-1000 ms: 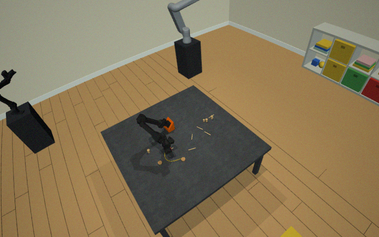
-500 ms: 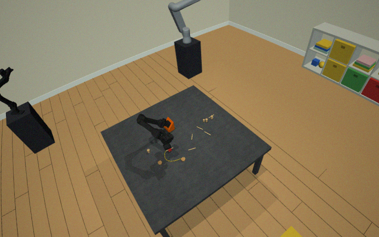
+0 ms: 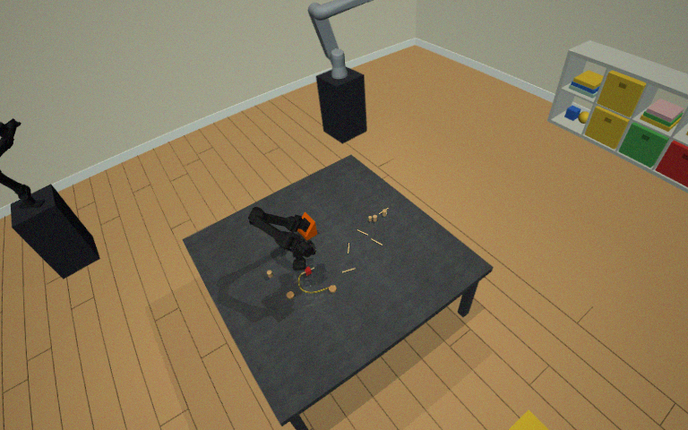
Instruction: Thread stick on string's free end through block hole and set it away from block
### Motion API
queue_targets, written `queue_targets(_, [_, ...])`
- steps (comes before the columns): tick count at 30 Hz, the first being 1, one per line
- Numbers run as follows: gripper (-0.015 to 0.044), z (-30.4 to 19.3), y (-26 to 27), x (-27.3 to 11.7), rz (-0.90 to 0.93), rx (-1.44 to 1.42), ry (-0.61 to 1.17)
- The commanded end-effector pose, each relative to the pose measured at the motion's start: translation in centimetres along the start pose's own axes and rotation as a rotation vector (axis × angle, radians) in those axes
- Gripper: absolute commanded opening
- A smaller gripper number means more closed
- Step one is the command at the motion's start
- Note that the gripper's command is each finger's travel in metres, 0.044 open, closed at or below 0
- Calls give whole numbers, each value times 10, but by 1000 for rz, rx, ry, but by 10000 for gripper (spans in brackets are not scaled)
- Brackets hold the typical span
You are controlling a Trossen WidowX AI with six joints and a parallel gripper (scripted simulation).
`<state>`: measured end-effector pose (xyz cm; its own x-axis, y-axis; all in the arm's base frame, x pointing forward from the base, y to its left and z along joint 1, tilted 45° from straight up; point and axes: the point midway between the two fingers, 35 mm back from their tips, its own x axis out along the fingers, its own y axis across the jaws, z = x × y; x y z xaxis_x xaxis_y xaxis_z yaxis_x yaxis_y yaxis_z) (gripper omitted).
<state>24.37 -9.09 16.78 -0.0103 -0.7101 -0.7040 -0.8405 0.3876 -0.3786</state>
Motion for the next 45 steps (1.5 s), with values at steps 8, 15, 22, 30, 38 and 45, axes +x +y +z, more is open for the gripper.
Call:
queue_targets(8, [124,20,6,0,8,1107,-5])
queue_targets(15, [124,28,8,-1,11,1479,-4])
queue_targets(22, [124,34,11,-1,13,1823,-3])
queue_targets(30, [124,40,13,-2,15,2220,0])
queue_targets(38, [124,46,16,-2,17,2615,3])
queue_targets(45, [124,49,17,-2,18,2821,5])
